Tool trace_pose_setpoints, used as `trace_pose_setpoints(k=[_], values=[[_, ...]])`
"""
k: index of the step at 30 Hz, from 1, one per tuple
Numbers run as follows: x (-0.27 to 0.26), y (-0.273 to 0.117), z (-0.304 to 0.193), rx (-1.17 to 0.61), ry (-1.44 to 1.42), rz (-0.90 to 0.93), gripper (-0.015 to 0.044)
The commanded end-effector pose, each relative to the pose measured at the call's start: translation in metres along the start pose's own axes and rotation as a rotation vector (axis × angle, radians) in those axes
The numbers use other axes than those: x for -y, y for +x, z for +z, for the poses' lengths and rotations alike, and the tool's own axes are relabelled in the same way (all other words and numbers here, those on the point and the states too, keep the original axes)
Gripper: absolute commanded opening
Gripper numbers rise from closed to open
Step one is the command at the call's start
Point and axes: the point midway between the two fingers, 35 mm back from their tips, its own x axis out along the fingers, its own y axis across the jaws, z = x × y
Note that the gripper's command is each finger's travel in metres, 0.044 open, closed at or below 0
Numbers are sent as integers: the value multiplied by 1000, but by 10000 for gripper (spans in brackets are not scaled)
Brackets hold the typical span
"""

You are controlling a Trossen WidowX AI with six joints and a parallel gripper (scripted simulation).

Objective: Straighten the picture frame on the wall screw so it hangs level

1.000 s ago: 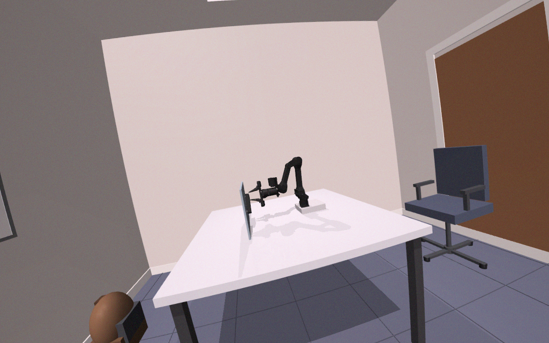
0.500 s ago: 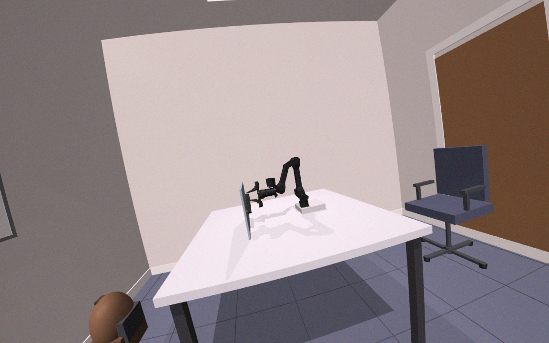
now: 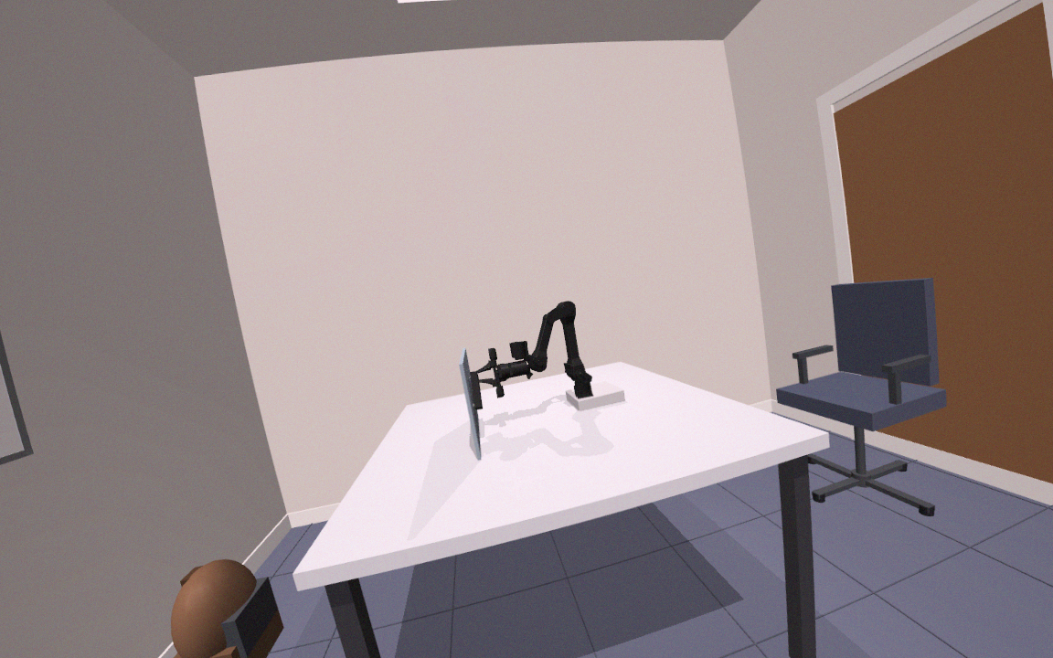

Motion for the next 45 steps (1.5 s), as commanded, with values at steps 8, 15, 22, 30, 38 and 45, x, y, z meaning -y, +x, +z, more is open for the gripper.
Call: trace_pose_setpoints(k=[8,15,22,30,38,45], values=[[0,0,0,-3,1,0,16],[0,0,0,-3,1,0,0],[-1,0,0,-3,1,0,0],[-4,0,0,-3,1,1,0],[-7,0,0,-3,0,1,0],[-9,0,0,-3,0,1,0]])
